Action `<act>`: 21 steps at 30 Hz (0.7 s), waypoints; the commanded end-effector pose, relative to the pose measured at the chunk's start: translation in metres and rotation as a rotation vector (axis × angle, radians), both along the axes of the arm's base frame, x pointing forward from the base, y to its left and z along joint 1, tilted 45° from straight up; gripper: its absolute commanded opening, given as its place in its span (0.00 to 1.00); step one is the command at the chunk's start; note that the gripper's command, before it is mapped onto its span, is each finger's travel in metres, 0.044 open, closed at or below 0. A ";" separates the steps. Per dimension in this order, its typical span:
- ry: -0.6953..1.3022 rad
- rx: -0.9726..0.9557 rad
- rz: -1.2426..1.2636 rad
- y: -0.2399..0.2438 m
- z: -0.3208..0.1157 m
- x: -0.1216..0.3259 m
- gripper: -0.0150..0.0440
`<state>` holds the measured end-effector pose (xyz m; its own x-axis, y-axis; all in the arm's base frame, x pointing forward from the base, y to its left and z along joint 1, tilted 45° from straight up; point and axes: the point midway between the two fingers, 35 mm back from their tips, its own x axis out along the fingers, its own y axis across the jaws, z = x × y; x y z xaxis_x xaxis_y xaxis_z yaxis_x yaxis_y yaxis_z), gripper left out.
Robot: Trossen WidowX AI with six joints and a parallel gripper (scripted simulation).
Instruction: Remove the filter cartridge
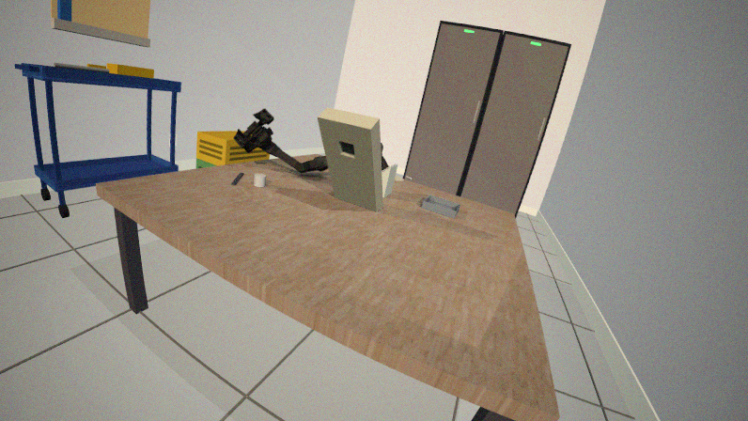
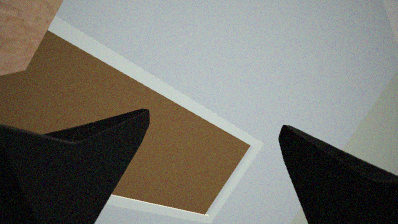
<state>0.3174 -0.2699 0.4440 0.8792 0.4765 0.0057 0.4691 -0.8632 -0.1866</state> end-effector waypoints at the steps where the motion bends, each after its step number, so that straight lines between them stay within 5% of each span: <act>1: -0.011 -0.003 0.001 0.001 0.002 0.000 0.89; 12: -0.456 -0.486 -0.077 0.088 0.101 -0.079 0.41; 21: -0.742 -1.105 -0.178 0.202 0.141 -0.150 0.41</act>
<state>0.1849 -0.1085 0.5771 0.8908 0.4136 0.1881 0.1100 -0.5979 0.7940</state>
